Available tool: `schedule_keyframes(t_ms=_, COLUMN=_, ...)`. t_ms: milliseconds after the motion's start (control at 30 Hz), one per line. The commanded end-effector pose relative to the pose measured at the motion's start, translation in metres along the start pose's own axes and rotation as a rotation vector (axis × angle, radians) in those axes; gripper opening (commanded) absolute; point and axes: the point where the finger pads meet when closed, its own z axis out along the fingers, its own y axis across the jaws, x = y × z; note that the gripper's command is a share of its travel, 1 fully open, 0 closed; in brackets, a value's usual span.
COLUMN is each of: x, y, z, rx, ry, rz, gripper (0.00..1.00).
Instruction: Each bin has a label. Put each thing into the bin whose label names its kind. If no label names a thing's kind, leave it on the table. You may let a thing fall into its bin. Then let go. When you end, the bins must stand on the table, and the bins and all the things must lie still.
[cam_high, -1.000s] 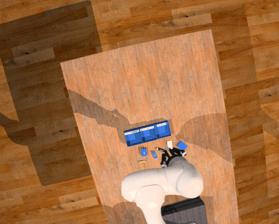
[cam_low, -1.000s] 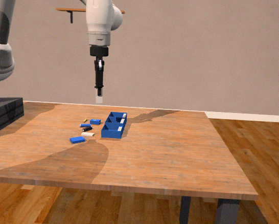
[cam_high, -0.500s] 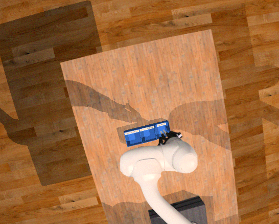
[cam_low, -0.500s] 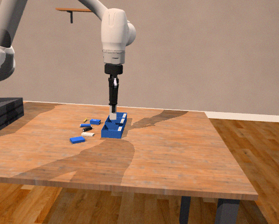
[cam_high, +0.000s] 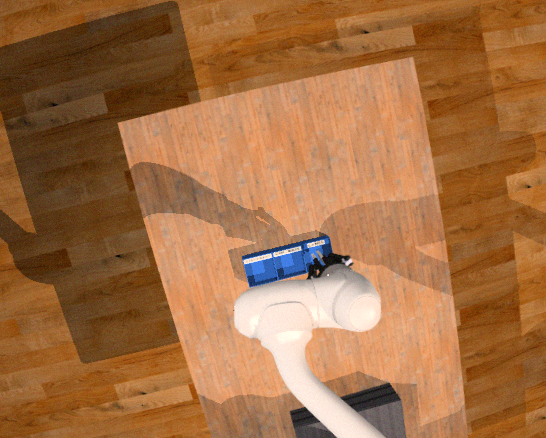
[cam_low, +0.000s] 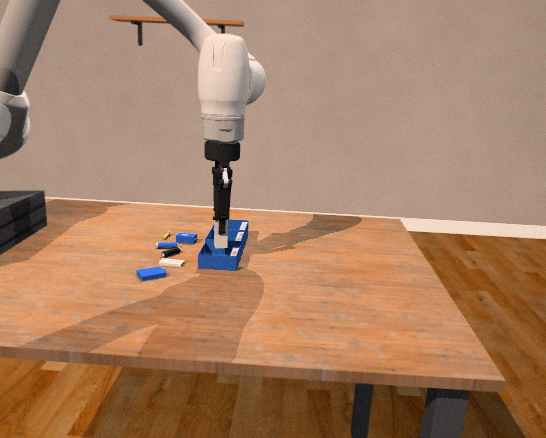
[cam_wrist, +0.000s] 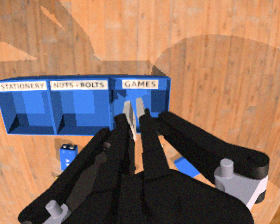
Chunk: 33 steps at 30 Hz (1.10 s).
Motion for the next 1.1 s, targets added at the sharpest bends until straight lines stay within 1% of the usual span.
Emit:
schedule_keyframes(t_ms=0, x=0.000, y=0.000, z=0.007, rx=0.000, ry=0.000, rz=0.000, gripper=0.05)
schedule_keyframes(t_ms=167, x=0.000, y=0.000, z=0.020, rx=0.000, ry=0.000, rz=0.000, gripper=0.05)
schedule_keyframes(t_ms=1067, x=0.000, y=0.000, z=0.020, rx=0.000, ry=0.000, rz=0.000, gripper=0.05)
